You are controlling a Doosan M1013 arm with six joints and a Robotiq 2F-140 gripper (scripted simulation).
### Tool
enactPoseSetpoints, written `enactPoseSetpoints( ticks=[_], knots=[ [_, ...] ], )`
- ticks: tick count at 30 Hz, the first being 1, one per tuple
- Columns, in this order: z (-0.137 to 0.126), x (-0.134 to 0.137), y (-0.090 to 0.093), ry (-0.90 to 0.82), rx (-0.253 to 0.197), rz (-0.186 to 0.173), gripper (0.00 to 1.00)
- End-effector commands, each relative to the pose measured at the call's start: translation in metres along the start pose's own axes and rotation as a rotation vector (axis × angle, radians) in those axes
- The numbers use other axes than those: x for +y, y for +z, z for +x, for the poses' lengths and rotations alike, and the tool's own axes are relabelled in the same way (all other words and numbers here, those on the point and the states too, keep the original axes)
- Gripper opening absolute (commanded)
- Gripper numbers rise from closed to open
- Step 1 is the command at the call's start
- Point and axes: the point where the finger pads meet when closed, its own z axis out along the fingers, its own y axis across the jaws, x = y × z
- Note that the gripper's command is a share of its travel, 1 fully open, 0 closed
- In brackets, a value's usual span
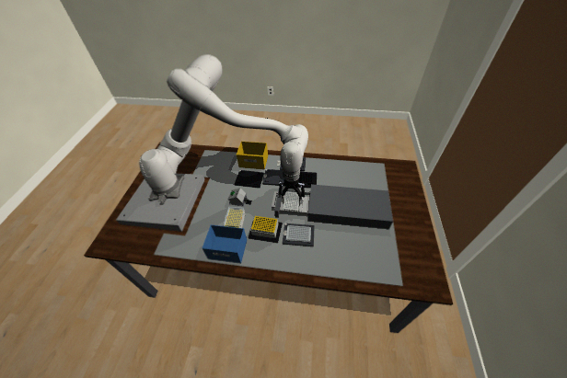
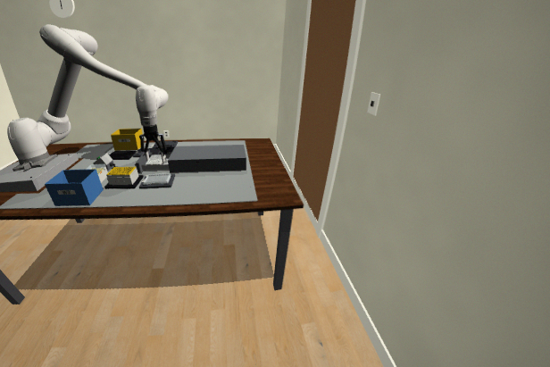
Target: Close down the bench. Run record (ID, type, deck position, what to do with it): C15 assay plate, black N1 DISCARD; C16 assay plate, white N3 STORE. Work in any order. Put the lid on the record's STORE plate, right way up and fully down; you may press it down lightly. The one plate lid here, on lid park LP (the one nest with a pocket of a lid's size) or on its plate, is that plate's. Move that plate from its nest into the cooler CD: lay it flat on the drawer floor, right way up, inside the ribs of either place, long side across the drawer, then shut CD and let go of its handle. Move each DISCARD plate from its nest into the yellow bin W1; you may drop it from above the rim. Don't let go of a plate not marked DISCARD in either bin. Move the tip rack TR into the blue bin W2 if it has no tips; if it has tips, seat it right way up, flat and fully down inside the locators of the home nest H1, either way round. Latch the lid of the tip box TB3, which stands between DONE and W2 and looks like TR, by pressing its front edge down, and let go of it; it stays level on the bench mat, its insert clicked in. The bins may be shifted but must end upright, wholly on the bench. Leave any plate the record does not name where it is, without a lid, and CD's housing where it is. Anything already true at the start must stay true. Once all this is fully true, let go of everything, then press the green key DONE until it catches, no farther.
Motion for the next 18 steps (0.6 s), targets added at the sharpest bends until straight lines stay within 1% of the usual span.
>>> enactPoseSetpoints(
  ticks=[1,18],
  knots=[
    [0.0,0.0,-0.0002,0.0,0.0,0.0,0.0],
    [0.0,0.0,0.0025,0.0,0.0,0.0,0.0]
  ],
)
